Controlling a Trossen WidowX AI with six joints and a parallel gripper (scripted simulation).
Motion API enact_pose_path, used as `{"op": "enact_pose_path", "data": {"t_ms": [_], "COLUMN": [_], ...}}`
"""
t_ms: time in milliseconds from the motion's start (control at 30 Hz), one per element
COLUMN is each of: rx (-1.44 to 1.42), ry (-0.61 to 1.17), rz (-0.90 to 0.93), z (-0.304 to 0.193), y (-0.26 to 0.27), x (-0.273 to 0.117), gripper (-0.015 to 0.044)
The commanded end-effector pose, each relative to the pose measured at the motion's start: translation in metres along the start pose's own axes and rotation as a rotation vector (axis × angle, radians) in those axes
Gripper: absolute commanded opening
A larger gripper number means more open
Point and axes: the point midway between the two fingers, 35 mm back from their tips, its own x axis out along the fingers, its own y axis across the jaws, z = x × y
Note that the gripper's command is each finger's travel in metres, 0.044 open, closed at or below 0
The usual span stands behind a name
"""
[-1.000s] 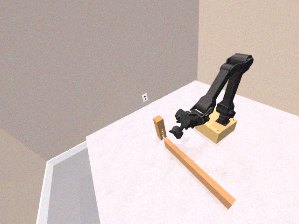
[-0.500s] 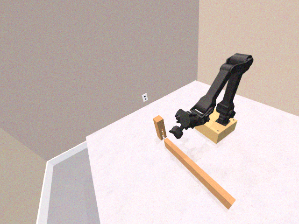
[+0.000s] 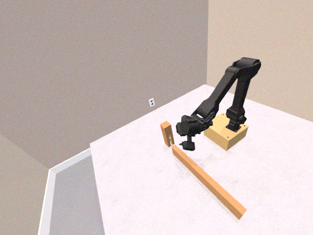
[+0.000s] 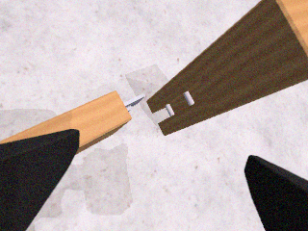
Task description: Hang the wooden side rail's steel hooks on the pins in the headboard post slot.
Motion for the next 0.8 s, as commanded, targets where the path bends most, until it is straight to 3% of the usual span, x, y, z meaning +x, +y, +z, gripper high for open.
{"op": "enact_pose_path", "data": {"t_ms": [0, 400, 767], "rx": [-0.268, -1.112, -1.804], "ry": [0.066, 0.166, 0.049], "rz": [0.056, 0.346, 0.722], "z": [0.004, 0.018, 0.028], "y": [0.009, 0.030, 0.045], "x": [0.002, -0.001, -0.013], "gripper": [0.0440, 0.0440, 0.0440]}}
